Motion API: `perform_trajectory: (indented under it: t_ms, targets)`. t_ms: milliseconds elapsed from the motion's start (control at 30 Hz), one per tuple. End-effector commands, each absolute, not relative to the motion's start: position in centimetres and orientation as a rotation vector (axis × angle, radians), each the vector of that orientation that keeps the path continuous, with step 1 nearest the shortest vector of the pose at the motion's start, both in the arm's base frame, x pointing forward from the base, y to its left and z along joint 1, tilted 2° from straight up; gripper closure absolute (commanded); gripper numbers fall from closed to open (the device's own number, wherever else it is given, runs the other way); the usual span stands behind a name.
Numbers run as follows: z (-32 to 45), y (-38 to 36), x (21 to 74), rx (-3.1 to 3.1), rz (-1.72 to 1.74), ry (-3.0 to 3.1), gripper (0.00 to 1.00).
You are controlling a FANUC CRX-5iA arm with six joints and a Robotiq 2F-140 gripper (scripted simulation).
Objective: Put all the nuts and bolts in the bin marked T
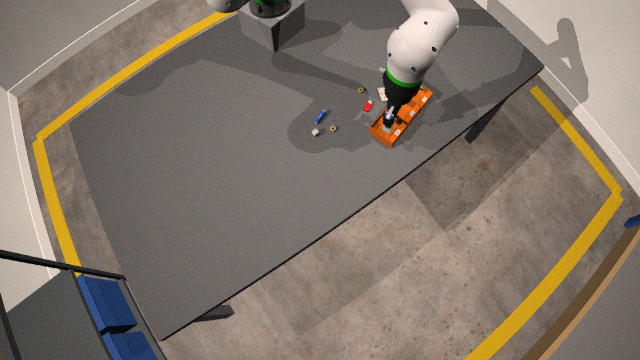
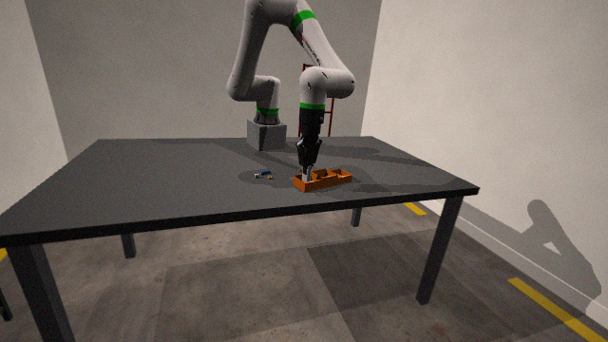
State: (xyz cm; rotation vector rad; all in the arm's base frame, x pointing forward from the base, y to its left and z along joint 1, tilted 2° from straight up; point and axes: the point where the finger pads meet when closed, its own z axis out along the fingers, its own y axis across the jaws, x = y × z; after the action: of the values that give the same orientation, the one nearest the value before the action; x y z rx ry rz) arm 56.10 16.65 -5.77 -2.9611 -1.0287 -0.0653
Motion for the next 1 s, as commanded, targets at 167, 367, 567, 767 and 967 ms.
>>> perform_trajectory:
  t_ms: [167, 367, 567, 767, 967]
  targets:
    - [-6.79, 16.68, 56.16, -2.961, -0.066, -1.029, 0.95]
    - [-6.79, 16.68, 56.16, -2.961, -0.066, -1.029, 0.95]
    - [-6.79, 16.68, 56.16, -2.961, -0.066, -1.029, 0.95]
    - [-6.79, 16.68, 56.16, -2.961, -0.066, -1.029, 0.95]
    - [-6.79, 16.68, 56.16, -2.961, -0.066, -1.029, 0.95]
